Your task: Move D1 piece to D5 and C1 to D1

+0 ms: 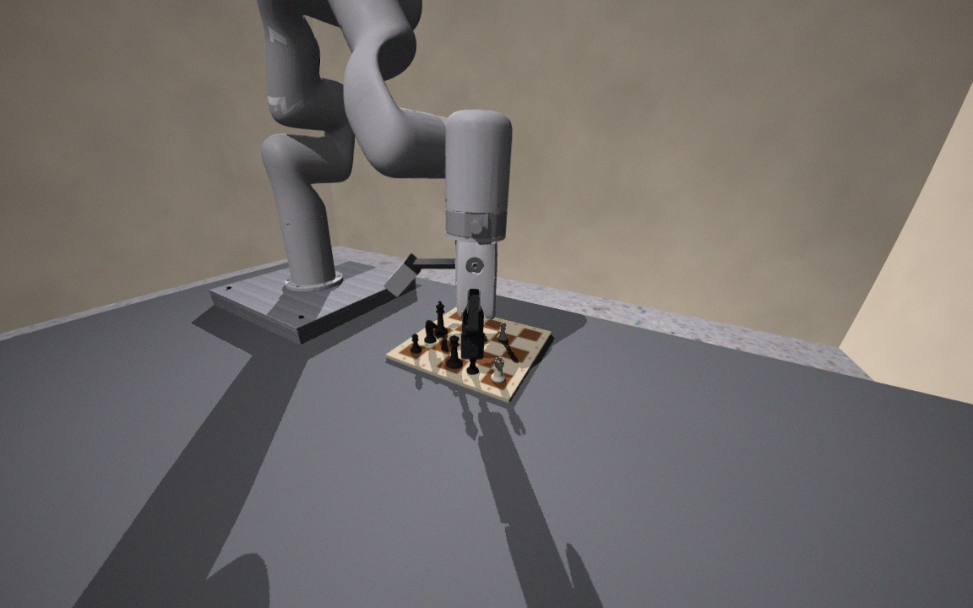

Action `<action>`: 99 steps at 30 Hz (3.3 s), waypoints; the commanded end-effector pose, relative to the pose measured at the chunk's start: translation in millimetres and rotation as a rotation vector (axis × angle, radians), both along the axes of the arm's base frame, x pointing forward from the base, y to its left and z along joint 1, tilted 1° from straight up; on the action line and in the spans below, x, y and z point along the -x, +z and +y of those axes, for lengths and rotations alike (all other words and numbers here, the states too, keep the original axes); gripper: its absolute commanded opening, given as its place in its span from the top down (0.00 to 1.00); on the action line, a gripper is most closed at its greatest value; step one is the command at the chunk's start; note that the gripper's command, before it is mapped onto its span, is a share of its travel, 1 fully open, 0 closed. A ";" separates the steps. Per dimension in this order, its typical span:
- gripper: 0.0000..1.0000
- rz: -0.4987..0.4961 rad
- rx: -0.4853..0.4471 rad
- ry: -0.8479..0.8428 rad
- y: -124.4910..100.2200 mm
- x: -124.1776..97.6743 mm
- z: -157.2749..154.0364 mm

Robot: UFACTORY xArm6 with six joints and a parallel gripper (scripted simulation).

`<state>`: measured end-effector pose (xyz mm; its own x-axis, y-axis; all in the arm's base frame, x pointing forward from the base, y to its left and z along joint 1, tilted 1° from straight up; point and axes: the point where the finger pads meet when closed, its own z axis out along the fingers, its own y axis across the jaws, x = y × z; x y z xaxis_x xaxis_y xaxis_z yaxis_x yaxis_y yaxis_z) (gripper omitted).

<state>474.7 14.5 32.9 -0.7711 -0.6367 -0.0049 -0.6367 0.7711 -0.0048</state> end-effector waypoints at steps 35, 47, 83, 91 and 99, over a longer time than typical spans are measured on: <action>0.66 -0.004 0.000 0.000 1.6 -1.7 0.1; 0.66 -0.004 0.000 0.000 1.6 -3.2 0.1; 0.66 -0.004 0.000 0.000 1.6 -3.2 0.1; 0.66 -0.004 0.000 0.000 -2.4 -3.2 0.1; 0.66 -0.004 0.000 0.000 -14.9 -3.4 0.1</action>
